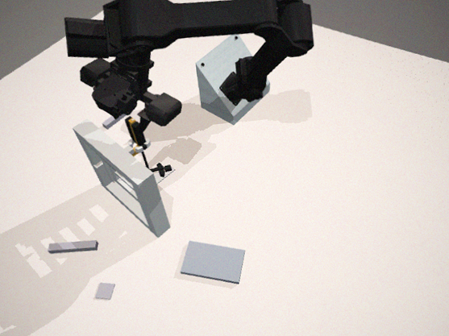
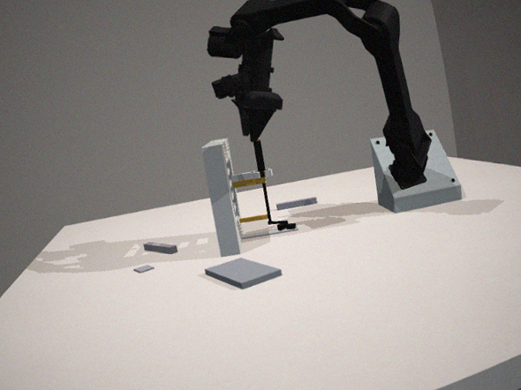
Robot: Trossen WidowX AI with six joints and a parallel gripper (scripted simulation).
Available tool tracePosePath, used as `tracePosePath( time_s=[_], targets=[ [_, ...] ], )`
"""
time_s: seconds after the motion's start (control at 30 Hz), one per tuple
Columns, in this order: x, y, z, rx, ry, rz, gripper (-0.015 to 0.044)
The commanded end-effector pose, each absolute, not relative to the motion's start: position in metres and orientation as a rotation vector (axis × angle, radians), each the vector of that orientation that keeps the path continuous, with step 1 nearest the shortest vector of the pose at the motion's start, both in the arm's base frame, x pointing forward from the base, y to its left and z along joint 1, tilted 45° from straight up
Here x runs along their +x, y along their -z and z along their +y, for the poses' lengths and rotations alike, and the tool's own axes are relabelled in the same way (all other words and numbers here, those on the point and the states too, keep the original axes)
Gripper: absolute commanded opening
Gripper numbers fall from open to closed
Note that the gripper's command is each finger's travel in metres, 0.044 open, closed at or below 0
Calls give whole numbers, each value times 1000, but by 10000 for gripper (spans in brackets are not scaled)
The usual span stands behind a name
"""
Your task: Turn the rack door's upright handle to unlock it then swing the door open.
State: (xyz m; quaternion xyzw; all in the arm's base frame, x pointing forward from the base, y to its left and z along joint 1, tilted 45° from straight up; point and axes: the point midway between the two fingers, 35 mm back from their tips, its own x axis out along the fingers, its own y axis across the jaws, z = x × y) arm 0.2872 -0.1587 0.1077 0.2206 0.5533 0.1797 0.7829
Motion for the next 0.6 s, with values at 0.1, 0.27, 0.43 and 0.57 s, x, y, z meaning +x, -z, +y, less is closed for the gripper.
tracePosePath(
  time_s=[0.1,0.27,0.43,0.57],
  targets=[
    [278,-107,-170,638,-452,1186,281],
    [270,-107,-180,770,-492,1162,281],
    [270,-107,-180,789,-497,1162,281],
    [272,-103,-176,790,-495,1188,281]
  ],
)
